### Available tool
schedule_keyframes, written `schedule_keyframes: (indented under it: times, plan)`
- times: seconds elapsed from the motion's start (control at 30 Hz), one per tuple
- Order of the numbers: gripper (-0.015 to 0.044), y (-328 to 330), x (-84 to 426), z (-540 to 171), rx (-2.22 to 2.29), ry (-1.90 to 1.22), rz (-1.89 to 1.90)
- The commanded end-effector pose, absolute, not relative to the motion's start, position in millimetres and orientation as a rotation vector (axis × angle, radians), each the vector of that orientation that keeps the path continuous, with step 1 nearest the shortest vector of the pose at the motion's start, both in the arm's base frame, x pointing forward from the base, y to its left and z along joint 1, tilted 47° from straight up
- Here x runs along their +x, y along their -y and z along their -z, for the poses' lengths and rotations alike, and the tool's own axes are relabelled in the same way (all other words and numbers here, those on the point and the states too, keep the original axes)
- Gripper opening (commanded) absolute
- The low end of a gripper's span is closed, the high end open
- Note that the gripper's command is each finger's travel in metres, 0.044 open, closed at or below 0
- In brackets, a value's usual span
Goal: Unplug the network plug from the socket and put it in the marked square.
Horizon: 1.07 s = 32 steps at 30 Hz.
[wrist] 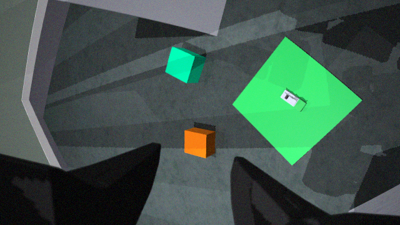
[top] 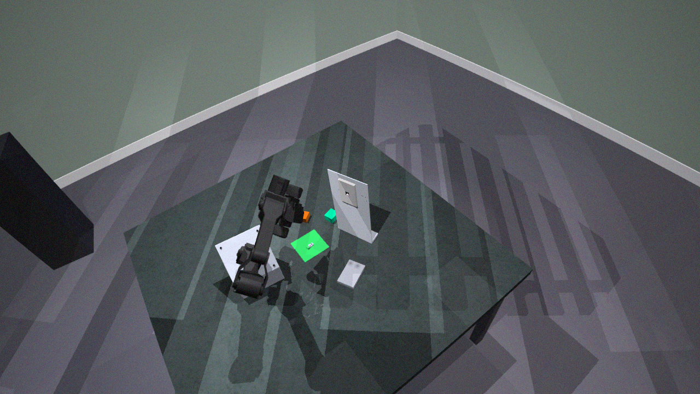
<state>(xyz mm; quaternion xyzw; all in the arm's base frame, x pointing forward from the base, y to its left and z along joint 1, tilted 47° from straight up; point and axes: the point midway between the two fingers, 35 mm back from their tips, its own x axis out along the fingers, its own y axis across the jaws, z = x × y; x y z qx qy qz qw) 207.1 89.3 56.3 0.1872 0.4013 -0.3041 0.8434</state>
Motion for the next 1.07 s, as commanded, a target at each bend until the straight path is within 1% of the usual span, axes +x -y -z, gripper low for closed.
schedule_keyframes:
  times: [0.0,0.27,1.03]
  plan:
    - [0.0235,-91.8,207.3,-60.6,0.402,-0.839,0.64]
    - [0.044,-91.8,207.3,-60.6,0.402,-0.839,0.64]
    - [0.044,-91.8,207.3,-60.6,0.402,-0.839,0.64]
